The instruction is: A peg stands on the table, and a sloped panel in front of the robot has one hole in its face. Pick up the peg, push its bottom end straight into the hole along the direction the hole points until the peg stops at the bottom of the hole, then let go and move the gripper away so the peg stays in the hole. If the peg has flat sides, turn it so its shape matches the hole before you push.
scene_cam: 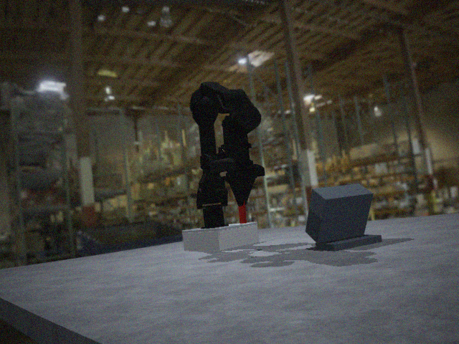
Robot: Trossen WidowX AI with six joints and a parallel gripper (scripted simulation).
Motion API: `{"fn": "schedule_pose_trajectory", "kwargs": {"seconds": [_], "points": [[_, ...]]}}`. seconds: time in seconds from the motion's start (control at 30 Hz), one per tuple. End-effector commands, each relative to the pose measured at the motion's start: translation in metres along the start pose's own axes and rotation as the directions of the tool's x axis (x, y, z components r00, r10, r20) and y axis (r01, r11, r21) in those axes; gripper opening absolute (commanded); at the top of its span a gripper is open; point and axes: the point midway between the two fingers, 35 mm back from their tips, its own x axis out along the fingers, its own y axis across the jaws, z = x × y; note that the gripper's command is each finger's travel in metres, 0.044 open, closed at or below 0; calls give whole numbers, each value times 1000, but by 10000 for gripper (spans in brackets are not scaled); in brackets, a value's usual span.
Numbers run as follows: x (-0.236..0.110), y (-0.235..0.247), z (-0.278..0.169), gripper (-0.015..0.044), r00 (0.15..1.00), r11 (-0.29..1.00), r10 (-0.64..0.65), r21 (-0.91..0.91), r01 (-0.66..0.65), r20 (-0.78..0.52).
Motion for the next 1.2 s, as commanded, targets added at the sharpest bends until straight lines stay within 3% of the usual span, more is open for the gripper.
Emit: {"fn": "schedule_pose_trajectory", "kwargs": {"seconds": [0.0,1.17], "points": [[0,-3,-2,0,1000,999,24,-22,-24,1],[5,-24,-28,0,982,964,188,-185,-189,-25]]}}
